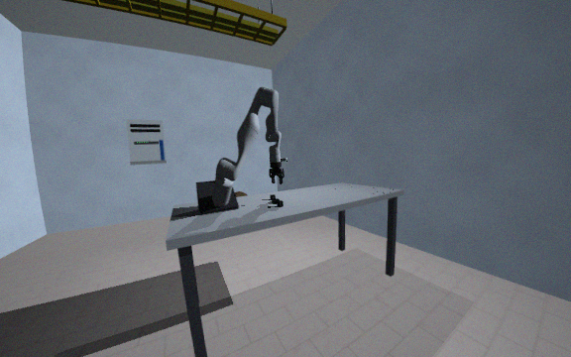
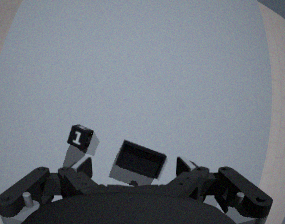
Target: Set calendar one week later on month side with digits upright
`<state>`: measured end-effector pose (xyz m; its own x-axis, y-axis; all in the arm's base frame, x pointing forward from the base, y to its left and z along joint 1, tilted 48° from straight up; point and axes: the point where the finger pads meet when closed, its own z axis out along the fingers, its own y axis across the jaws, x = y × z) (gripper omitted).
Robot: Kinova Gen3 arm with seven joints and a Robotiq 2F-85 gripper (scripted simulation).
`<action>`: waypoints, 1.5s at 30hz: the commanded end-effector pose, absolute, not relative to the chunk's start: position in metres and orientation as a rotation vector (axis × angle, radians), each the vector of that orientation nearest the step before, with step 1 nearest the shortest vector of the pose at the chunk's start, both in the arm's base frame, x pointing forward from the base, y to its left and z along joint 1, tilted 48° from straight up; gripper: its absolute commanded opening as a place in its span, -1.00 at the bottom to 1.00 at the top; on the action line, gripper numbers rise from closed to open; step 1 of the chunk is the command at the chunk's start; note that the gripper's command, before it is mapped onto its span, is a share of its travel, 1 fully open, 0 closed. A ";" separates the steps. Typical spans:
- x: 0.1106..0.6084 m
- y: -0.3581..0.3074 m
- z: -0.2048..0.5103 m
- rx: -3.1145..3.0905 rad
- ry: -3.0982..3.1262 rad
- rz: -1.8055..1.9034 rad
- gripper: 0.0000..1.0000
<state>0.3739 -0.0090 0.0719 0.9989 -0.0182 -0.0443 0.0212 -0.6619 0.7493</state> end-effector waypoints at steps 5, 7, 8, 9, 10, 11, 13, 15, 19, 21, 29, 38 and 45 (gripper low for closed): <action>0.378 -0.002 0.057 2.287 0.239 -0.180 1.00; 0.379 0.001 0.052 2.281 0.317 -0.215 1.00; 0.380 0.003 0.050 2.278 0.355 -0.233 1.00; 0.380 0.004 0.048 2.274 0.392 -0.250 1.00; 0.381 0.005 0.046 2.269 0.429 -0.267 1.00; 0.381 0.005 0.046 2.269 0.429 -0.267 1.00; 0.381 0.007 0.044 2.264 0.466 -0.283 1.00; 0.382 0.009 0.040 2.254 0.537 -0.316 1.00; 0.383 0.014 0.033 2.228 0.672 -0.377 1.00; 0.384 0.016 0.029 2.214 0.735 -0.405 1.00; 0.385 0.022 0.019 2.169 0.907 -0.482 1.00; 0.386 0.030 0.007 2.100 1.111 -0.573 1.00; 0.386 0.033 0.001 2.061 1.210 -0.616 1.00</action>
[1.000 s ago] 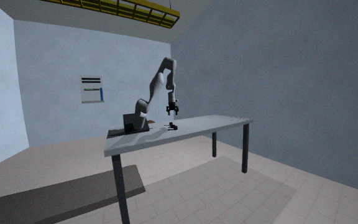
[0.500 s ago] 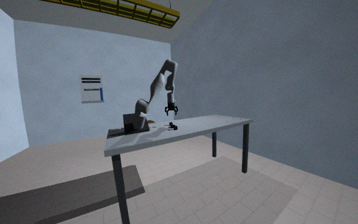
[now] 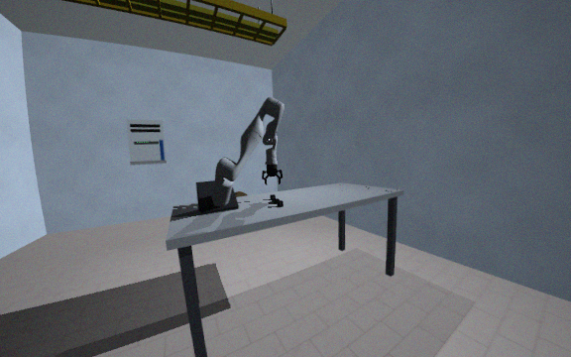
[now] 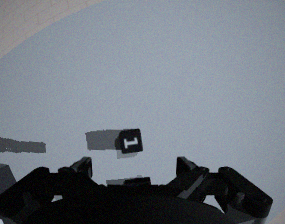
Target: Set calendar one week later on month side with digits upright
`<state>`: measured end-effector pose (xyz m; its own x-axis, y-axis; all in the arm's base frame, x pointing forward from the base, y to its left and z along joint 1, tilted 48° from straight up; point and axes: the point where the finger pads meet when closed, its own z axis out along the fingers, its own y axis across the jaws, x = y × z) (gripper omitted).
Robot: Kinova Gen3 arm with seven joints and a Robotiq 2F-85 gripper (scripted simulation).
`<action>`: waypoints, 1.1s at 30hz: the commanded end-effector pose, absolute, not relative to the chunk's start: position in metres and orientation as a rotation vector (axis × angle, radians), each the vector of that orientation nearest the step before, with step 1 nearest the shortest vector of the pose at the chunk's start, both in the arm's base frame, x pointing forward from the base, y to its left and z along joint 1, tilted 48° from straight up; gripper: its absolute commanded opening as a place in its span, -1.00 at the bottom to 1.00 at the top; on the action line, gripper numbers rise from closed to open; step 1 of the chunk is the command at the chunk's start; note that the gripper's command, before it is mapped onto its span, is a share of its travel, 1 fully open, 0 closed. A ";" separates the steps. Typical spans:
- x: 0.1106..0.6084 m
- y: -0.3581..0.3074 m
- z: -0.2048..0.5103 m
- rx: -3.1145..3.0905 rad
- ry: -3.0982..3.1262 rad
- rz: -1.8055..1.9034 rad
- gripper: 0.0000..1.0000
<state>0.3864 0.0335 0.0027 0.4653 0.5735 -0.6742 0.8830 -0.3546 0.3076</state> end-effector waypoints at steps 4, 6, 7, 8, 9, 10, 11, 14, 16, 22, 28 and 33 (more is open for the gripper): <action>0.386 0.034 -0.002 2.045 1.248 -0.633 1.00; 0.386 0.035 -0.003 2.036 1.270 -0.643 1.00; 0.387 0.035 -0.004 2.031 1.280 -0.647 1.00; 0.387 0.036 -0.004 2.027 1.289 -0.651 1.00; 0.387 0.036 -0.005 2.024 1.297 -0.654 1.00; 0.387 0.036 -0.005 2.020 1.305 -0.658 1.00; 0.387 0.037 -0.006 2.017 1.312 -0.661 1.00; 0.387 0.037 -0.007 2.009 1.329 -0.668 1.00; 0.387 0.037 -0.007 2.005 1.337 -0.672 1.00; 0.387 0.038 -0.008 2.000 1.348 -0.677 1.00; 0.387 0.038 -0.008 1.997 1.354 -0.679 1.00; 0.387 0.038 -0.008 1.997 1.354 -0.679 -0.03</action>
